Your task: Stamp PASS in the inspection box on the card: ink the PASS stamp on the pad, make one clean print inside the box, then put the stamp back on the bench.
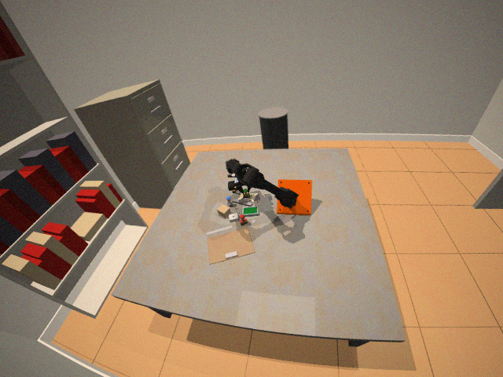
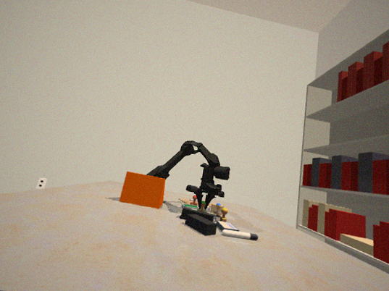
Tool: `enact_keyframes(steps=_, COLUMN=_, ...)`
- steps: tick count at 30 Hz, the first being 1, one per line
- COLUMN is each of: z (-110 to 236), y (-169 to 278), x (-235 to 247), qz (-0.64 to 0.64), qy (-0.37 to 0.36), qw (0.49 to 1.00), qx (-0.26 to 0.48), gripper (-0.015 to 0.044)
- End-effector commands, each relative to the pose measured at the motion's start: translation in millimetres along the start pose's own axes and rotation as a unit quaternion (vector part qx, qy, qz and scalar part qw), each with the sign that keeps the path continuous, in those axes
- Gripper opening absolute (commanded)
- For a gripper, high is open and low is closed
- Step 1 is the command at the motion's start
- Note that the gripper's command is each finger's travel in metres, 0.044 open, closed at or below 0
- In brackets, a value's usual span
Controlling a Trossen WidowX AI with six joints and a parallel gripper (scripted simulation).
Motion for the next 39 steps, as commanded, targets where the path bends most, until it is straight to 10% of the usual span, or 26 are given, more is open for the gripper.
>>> enact_keyframes(steps=1, z=-0.7, y=0.2, x=0.0, qz=-0.003, qy=-0.003, qw=1.0, qx=0.001, gripper=0.0)
enact_keyframes(steps=39, z=-5.9, y=0.4, x=0.0, qz=-0.003, qy=-0.003, qw=1.0, qx=0.001, gripper=0.0)
Point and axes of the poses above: the point midway between the two fingers, 35 mm back from their tips, its own z axis back along the fingers, its own x axis across the jaws, y = z × x, the point moved 8 cm from there along z, back along the fingers, and after that the axes turned 5 degrees about z, right-handed, at the moved point
